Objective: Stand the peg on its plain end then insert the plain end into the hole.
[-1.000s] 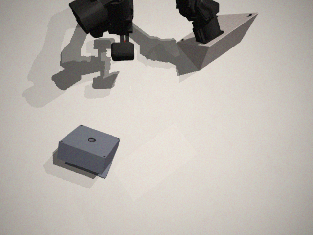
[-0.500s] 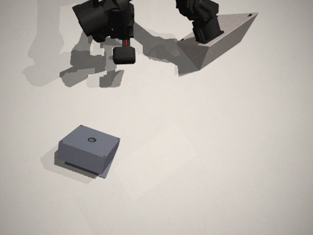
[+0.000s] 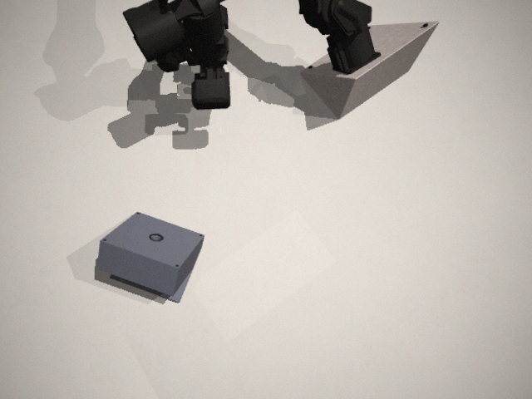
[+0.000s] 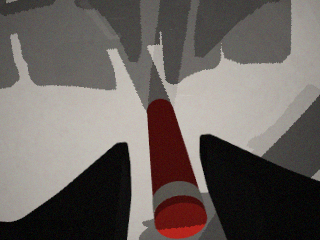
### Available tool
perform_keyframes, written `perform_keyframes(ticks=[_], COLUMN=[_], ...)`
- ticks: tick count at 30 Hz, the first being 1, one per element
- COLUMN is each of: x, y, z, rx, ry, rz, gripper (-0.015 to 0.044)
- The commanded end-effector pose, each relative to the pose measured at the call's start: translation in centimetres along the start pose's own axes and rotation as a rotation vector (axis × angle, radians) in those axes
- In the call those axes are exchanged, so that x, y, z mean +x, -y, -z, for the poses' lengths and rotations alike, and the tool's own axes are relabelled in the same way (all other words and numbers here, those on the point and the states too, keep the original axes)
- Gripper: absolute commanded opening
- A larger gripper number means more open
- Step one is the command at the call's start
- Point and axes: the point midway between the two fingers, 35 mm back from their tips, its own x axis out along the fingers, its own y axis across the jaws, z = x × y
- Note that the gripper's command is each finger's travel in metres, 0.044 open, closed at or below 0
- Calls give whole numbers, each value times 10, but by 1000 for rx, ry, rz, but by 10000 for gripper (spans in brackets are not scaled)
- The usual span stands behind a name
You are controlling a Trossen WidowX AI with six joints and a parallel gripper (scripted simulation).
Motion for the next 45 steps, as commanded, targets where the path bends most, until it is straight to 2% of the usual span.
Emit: perform_keyframes(ticks=[1,4,12,34,45], x=[0,0,-6,-79,-76], y=[0,0,-1,-4,-17], z=[0,0,0,-1,-2], rx=[2,2,1,-1,-17], ry=[-1,-1,-2,-1,1], rz=[0,0,-3,1,-46], gripper=[20,0,0,0,0])
